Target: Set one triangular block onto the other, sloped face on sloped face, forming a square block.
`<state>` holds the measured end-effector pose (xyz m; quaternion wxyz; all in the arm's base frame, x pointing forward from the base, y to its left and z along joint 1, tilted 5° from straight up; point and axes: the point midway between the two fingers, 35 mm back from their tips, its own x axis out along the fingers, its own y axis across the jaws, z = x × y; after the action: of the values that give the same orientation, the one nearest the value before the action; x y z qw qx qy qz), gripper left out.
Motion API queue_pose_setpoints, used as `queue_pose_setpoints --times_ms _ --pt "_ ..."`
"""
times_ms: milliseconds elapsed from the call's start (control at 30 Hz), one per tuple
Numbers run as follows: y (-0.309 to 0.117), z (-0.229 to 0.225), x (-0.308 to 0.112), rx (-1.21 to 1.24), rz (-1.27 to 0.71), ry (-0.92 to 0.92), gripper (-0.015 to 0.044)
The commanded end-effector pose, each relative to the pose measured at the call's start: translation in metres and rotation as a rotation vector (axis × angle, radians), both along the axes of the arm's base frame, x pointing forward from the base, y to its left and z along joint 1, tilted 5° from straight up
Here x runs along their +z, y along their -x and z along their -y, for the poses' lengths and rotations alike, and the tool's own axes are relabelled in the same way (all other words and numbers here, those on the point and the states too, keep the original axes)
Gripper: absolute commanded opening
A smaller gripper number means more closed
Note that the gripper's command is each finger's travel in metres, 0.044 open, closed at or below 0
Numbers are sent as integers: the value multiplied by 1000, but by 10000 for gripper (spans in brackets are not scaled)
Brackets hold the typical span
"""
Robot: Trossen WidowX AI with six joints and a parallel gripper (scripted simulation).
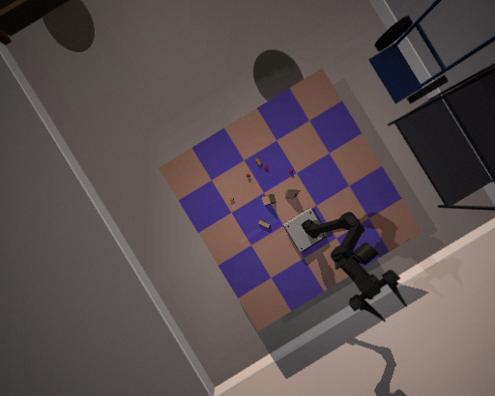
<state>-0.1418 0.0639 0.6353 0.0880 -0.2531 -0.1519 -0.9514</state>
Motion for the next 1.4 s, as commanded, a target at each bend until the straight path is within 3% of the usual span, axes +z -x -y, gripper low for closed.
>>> queue_pose_setpoints --times_ms 0,367,633,767,1000,1367 --pt "0 -2 0 -6 -3 2 426" --pt "-29 -139 -4 -390 -114 186 440" --pt "-84 -256 -41 -758 -121 356 440" --pt "-113 -289 -63 -889 -107 429 440" --pt "-174 -343 -113 -1137 -46 576 440" --pt "-293 -400 -253 -1562 277 909 440"
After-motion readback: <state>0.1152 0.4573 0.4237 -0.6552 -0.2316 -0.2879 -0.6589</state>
